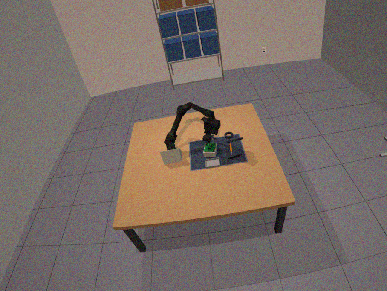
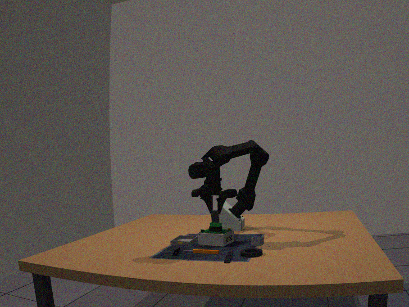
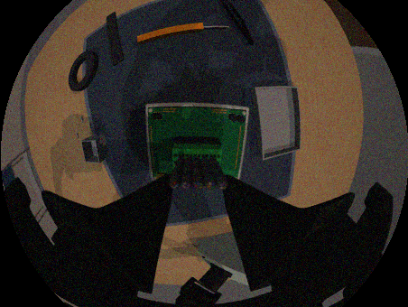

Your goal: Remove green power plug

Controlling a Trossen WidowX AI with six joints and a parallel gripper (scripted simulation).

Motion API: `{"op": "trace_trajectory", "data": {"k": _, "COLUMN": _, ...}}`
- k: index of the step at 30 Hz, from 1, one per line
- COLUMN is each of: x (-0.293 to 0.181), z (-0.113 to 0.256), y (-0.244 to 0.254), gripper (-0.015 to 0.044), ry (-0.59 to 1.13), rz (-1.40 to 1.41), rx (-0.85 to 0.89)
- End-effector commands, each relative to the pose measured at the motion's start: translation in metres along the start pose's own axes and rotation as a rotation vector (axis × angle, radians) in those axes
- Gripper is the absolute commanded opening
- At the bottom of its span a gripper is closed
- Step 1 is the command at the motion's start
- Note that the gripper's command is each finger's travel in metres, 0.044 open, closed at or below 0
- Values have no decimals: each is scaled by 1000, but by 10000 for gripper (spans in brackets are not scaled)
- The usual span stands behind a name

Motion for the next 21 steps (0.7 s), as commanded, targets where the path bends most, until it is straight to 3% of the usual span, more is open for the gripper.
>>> {"op": "trace_trajectory", "data": {"k": 1, "x": -6, "z": 24, "y": -6, "gripper": 0, "ry": -43, "rz": -9, "rx": 13}}
{"op": "trace_trajectory", "data": {"k": 8, "x": -7, "z": 28, "y": -6, "gripper": 0, "ry": -43, "rz": -9, "rx": 13}}
{"op": "trace_trajectory", "data": {"k": 19, "x": -5, "z": -7, "y": -6, "gripper": 0, "ry": -43, "rz": -8, "rx": 14}}
{"op": "trace_trajectory", "data": {"k": 21, "x": -5, "z": -7, "y": -6, "gripper": 52, "ry": -43, "rz": -8, "rx": 14}}
Point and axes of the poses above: the point midway between the two fingers, 35 mm back from their tips, its own z axis back along the fingers, its own y axis across the jaws, x = y × z, the point moved 10 cm from there along z, back along the fingers, and after that the axes turned 6 degrees about z, right-handed, at the moved point
